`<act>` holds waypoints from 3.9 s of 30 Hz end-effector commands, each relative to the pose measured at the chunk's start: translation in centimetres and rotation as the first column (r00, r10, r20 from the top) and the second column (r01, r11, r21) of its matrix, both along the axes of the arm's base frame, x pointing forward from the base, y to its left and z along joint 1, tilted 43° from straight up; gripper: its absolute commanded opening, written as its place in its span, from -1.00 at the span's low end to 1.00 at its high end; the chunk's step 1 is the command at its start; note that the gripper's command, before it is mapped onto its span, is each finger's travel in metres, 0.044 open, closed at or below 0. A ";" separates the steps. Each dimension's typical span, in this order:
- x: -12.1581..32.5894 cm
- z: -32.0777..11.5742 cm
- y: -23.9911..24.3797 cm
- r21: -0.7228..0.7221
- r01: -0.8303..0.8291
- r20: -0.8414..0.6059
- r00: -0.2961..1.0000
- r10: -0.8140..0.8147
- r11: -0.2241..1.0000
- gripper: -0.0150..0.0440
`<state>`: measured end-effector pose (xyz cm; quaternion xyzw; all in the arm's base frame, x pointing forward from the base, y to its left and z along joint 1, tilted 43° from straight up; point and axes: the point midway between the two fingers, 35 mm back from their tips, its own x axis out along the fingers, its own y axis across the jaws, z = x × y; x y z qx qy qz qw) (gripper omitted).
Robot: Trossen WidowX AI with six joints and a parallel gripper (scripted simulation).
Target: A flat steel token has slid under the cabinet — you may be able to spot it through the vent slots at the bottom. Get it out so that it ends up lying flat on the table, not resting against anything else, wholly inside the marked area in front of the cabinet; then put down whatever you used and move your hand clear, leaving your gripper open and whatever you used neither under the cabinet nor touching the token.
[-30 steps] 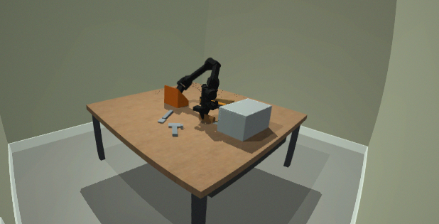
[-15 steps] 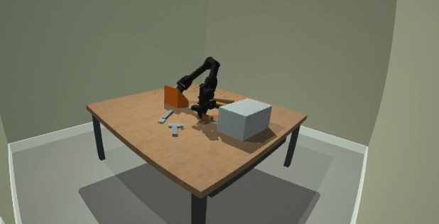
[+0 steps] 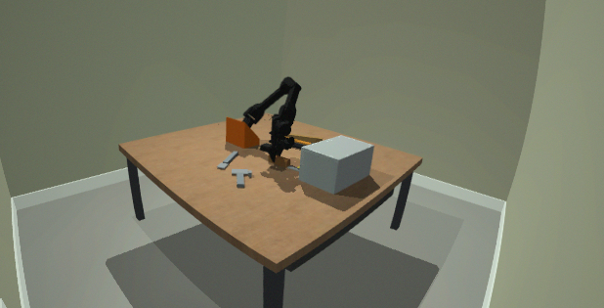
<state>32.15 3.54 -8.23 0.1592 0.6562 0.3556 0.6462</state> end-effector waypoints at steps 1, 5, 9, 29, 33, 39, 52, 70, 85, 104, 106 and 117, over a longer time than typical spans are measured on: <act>-0.6 -0.1 -0.1 0.001 -0.002 -0.002 1.000 0.002 1.000 -0.49; -1.0 -0.2 -0.3 0.001 -0.002 -0.002 1.000 0.002 1.000 -0.49; -1.5 -0.2 -0.4 0.000 -0.002 -0.003 1.000 0.002 1.000 -0.49; -3.9 -0.5 -1.1 0.000 -0.002 -0.004 1.000 0.002 1.000 -0.49; -4.4 -0.6 -1.2 0.000 -0.002 -0.004 1.000 0.002 1.000 -0.49; -5.1 -0.6 -1.4 -0.001 -0.001 -0.004 1.000 0.001 1.000 -0.49; -6.8 -0.9 -2.0 -0.001 -0.001 -0.005 1.000 0.001 1.000 -0.49; -9.1 -1.2 -2.7 -0.002 -0.001 -0.006 1.000 0.001 1.000 -0.49; -8.8 -1.1 -2.7 -0.002 0.000 -0.006 1.000 0.000 1.000 0.36; -8.8 -1.0 -2.8 -0.002 0.004 -0.010 1.000 -0.004 1.000 0.07; -8.8 -1.0 -2.8 -0.002 0.004 -0.010 1.000 -0.004 1.000 -0.04; -8.8 -1.0 -2.8 -0.002 0.004 -0.010 1.000 -0.004 1.000 -0.49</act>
